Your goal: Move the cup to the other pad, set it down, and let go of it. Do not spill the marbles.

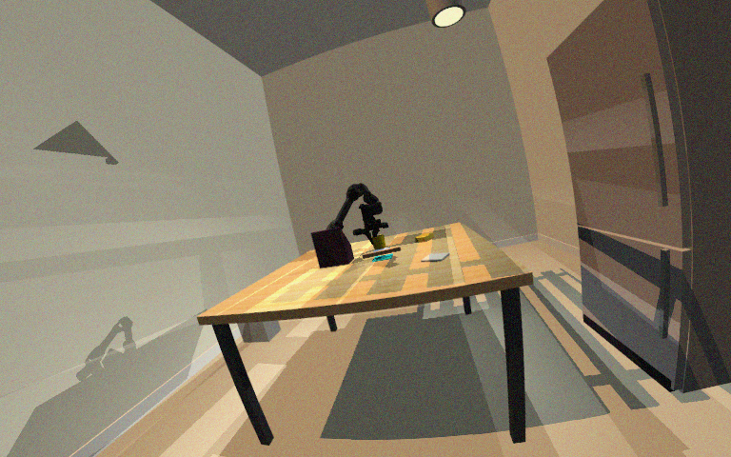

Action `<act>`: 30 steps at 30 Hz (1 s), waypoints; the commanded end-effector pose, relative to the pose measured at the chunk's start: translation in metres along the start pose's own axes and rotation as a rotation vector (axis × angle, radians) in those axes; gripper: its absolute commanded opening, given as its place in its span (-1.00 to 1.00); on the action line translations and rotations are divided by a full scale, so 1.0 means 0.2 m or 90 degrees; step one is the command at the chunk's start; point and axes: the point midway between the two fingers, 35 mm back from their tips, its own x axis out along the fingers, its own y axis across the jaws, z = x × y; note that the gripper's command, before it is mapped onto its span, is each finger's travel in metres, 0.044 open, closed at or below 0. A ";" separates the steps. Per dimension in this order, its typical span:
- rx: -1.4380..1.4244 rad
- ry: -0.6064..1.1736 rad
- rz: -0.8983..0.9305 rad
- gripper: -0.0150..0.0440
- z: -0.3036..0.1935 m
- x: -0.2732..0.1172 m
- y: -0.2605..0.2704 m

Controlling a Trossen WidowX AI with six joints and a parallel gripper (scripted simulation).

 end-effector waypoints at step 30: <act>-0.006 -0.003 -0.001 -0.49 0.09 0.18 -0.02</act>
